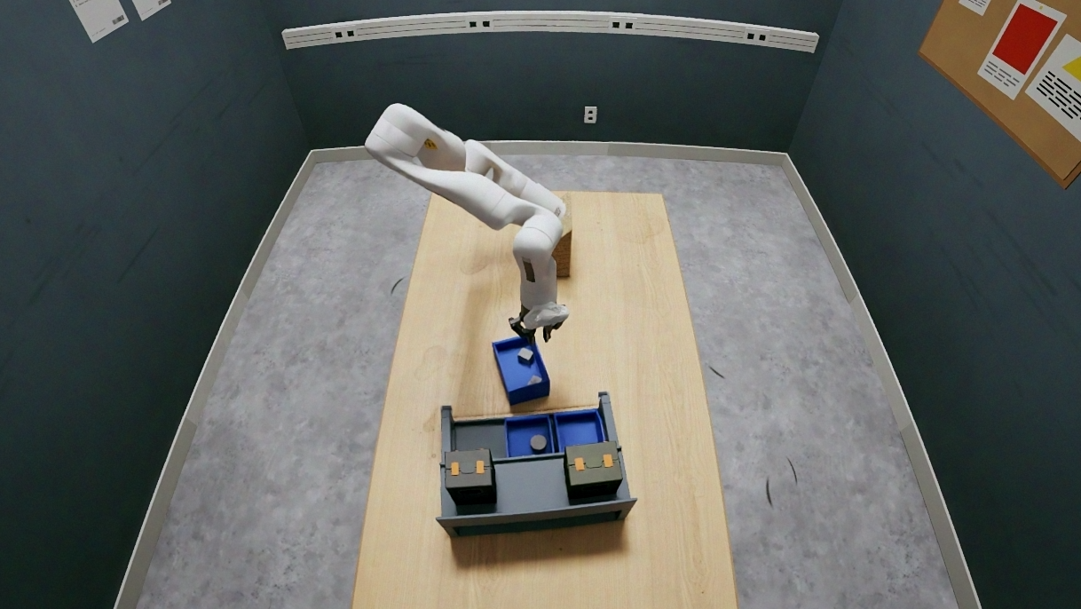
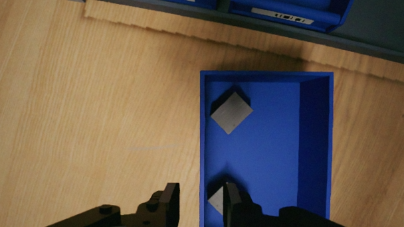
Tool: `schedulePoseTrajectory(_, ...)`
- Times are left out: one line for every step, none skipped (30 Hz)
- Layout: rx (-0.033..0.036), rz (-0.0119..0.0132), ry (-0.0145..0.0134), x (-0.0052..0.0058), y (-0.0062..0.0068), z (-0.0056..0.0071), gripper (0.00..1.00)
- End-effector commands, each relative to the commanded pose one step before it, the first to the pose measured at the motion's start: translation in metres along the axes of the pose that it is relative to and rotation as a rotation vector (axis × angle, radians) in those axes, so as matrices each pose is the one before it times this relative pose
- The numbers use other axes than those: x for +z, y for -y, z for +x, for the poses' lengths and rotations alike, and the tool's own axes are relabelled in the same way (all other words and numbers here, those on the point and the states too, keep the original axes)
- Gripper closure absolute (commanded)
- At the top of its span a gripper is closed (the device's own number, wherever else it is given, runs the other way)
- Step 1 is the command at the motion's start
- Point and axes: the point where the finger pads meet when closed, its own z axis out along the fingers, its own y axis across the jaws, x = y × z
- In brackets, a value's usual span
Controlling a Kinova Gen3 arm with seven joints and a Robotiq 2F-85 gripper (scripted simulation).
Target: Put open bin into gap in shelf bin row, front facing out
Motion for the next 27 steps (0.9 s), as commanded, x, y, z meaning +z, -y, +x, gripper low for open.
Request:
schedulePoseTrajectory(-0.00046,0.00064,-0.0012,0.00013,0.0005,0.00034,0.65)
schedulePoseTrajectory(0.0,0.0,0.0,0.0,0.0,0.0,0.65)
schedulePoseTrajectory(0.0,0.0,0.0,0.0,0.0,0.0,0.65)
schedulePoseTrajectory(0.0,0.0,0.0,0.0,0.0,0.0,0.65)
schedulePoseTrajectory(0.0,0.0,0.0,0.0,0.0,0.0,0.65)
schedulePoseTrajectory(0.0,0.0,0.0,0.0,0.0,0.0,0.65)
schedulePoseTrajectory(0.0,0.0,0.0,0.0,0.0,0.0,0.65)
schedulePoseTrajectory(0.00004,0.00001,-0.00015,0.00891,-0.00002,0.00002,0.65)
schedulePoseTrajectory(-0.00001,-0.00001,0.00004,0.009,0.0,-0.00001,0.65)
schedulePoseTrajectory(-0.00001,-0.00001,0.00004,0.009,0.0,-0.00001,0.65)
schedulePoseTrajectory(-0.00001,-0.00001,0.00004,0.009,0.0,-0.00001,0.65)
schedulePoseTrajectory(-0.00001,-0.00001,0.00004,0.009,0.0,-0.00001,0.65)
schedulePoseTrajectory(0.0,0.0,0.0,0.0,0.0,0.0,0.65)
schedulePoseTrajectory(0.0,0.0,0.0,0.0,0.0,0.0,0.65)
schedulePoseTrajectory(0.0,0.0,0.0,0.0,0.0,0.0,0.65)
schedulePoseTrajectory(0.0,0.0,0.0,0.0,0.0,0.0,0.65)
schedulePoseTrajectory(0.0,0.0,0.0,0.0,0.0,0.0,0.65)
schedulePoseTrajectory(0.0,0.0,0.0,0.0,0.0,0.0,0.65)
schedulePoseTrajectory(0.0,0.0,0.0,0.0,0.0,0.0,0.65)
schedulePoseTrajectory(0.0,0.0,0.0,0.0,0.0,0.0,0.65)
schedulePoseTrajectory(0.0,0.0,0.0,0.0,0.0,0.0,0.65)
schedulePoseTrajectory(0.0,0.0,0.0,0.0,0.0,0.0,0.65)
schedulePoseTrajectory(0.0,0.0,0.0,0.0,0.0,0.0,0.65)
schedulePoseTrajectory(0.0,0.0,0.0,0.0,0.0,0.0,0.65)
schedulePoseTrajectory(0.00011,0.00003,-0.00028,-0.00047,-0.00004,0.00005,0.65)
schedulePoseTrajectory(-0.00002,-0.00002,0.00007,-0.0003,0.00001,-0.00003,0.65)
schedulePoseTrajectory(-0.00002,-0.00002,0.00007,-0.0003,0.00001,-0.00003,0.65)
